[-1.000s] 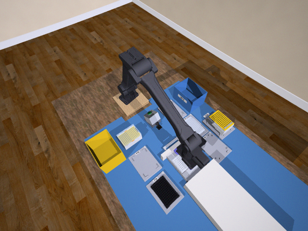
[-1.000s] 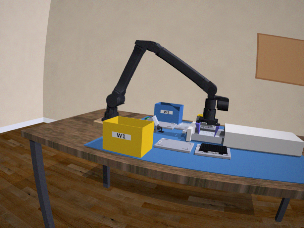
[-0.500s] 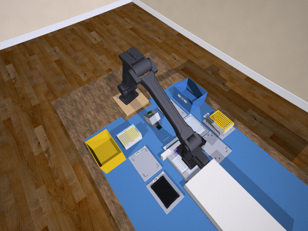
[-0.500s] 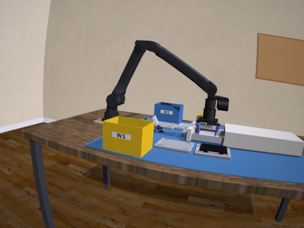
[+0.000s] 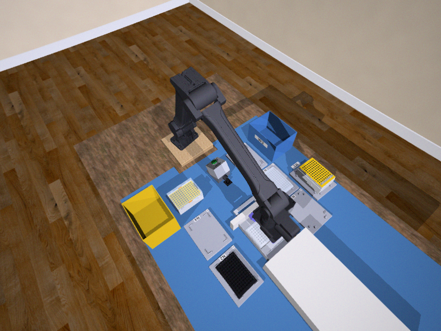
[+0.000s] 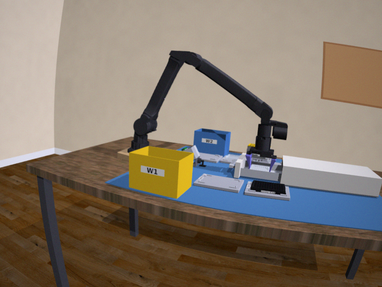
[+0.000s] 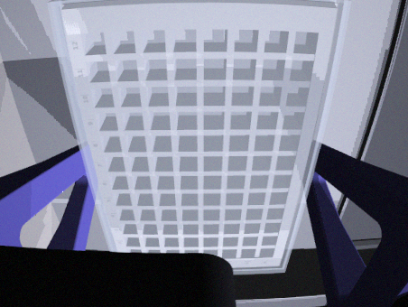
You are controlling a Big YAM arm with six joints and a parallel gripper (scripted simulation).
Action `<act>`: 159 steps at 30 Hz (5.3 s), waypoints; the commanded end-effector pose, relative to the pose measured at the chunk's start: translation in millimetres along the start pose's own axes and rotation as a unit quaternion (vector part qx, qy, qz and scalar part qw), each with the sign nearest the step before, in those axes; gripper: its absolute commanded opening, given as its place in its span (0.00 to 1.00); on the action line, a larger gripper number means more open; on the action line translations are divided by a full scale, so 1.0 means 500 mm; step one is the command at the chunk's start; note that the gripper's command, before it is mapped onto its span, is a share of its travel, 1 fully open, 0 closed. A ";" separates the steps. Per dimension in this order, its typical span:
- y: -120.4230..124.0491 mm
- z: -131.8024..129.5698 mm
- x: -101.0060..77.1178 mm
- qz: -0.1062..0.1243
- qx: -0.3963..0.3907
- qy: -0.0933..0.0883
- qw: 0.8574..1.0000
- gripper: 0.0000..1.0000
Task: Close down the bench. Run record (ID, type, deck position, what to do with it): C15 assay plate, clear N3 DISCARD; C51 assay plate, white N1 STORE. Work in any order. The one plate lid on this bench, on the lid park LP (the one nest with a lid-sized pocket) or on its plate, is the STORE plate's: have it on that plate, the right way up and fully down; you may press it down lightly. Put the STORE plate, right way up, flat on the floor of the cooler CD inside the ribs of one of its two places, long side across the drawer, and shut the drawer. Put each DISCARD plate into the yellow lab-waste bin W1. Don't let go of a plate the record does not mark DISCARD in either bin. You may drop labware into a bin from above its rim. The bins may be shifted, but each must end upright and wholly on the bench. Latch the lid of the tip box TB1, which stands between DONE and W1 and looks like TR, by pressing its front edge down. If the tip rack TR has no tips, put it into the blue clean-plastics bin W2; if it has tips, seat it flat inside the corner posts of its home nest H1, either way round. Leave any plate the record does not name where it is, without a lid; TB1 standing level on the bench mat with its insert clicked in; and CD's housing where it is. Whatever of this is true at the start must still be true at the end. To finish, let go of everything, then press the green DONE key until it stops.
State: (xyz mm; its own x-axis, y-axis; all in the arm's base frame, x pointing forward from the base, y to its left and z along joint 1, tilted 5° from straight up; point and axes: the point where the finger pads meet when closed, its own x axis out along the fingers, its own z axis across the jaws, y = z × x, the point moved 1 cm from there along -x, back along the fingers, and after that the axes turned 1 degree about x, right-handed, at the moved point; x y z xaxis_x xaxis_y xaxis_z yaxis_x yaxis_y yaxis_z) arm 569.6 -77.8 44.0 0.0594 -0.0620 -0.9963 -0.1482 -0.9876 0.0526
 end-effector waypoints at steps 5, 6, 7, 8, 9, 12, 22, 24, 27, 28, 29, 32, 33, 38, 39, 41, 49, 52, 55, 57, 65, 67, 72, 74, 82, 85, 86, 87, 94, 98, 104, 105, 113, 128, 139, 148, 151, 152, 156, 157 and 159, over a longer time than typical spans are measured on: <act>0.015 -0.008 -0.011 -0.002 0.004 0.011 1.000 0.00; 0.015 -0.008 -0.011 -0.002 0.004 0.011 1.000 0.00; 0.015 -0.008 -0.012 -0.002 0.004 0.011 1.000 0.00; 0.015 -0.008 -0.012 -0.002 0.004 0.011 1.000 0.00; 0.015 -0.008 -0.012 -0.002 0.004 0.011 1.000 1.00; 0.015 -0.004 -0.009 -0.002 0.004 0.007 1.000 1.00; 0.002 -0.027 -0.034 -0.002 0.001 0.022 1.000 1.00; 0.002 -0.027 -0.034 -0.002 0.001 0.022 1.000 1.00; 0.002 -0.027 -0.034 -0.002 0.001 0.022 1.000 1.00; 0.002 -0.027 -0.034 -0.002 0.001 0.022 1.000 1.00; 0.002 -0.027 -0.034 -0.002 0.001 0.022 1.000 1.00; 0.002 -0.027 -0.034 -0.002 0.001 0.022 1.000 1.00; 0.002 -0.027 -0.034 -0.002 0.001 0.022 1.000 1.00; 0.016 -0.021 -0.043 -0.002 0.004 0.019 1.000 1.00; 0.016 -0.030 -0.067 -0.002 0.005 0.029 1.000 1.00; 0.016 -0.044 -0.085 -0.003 0.005 0.038 0.999 1.00; 0.010 -0.030 -0.085 -0.003 0.004 0.026 1.000 1.00; 0.009 -0.046 -0.119 -0.003 0.005 0.041 0.999 1.00; 0.006 -0.033 -0.066 -0.002 0.004 0.015 1.000 1.00; 0.005 -0.002 -0.056 -0.002 0.003 0.000 1.000 1.00; 0.002 -0.042 -0.131 -0.003 0.004 0.033 0.999 1.00; 0.000 -0.024 -0.113 -0.003 0.004 0.019 1.000 1.00; -0.001 -0.031 -0.141 -0.003 0.003 0.029 1.000 1.00; -0.001 -0.043 -0.170 -0.004 0.004 0.042 0.999 1.00; -0.007 -0.026 -0.156 -0.003 0.000 0.023 1.000 1.00; -0.008 -0.041 -0.200 -0.004 0.001 0.042 0.999 1.00; -0.008 -0.041 -0.203 -0.004 0.001 0.043 0.999 1.00; -0.008 -0.041 -0.203 -0.004 0.001 0.043 0.999 1.00; -0.010 -0.034 -0.204 -0.004 -0.001 0.034 0.999 1.00; -0.009 -0.039 -0.222 -0.004 0.000 0.039 0.999 1.00; -0.011 -0.025 -0.210 -0.003 -0.001 0.025 1.000 1.00; -0.011 -0.025 -0.210 -0.003 -0.001 0.025 1.000 1.00; -0.010 -0.032 -0.235 -0.004 -0.001 0.028 1.000 1.00; -0.010 -0.035 -0.279 -0.004 -0.001 0.033 0.999 1.00; -0.010 -0.027 -0.296 -0.004 -0.001 0.029 1.000 1.00; -0.010 -0.017 -0.267 -0.003 -0.002 0.008 1.000 1.00; -0.010 -0.019 -0.269 -0.003 -0.001 0.011 1.000 1.00; -0.010 -0.019 -0.269 -0.003 -0.001 0.011 1.000 1.00; -0.010 -0.019 -0.269 -0.003 -0.001 0.011 1.000 1.00; -0.010 -0.019 -0.269 -0.003 -0.001 0.011 1.000 1.00; -0.010 -0.019 -0.269 -0.003 -0.001 0.011 1.000 1.00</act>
State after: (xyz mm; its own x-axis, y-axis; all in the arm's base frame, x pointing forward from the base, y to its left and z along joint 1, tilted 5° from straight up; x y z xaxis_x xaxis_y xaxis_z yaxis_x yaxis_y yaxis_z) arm 560.8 -73.2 168.1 0.0603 -0.0615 -0.9963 -0.1505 -0.9873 0.0519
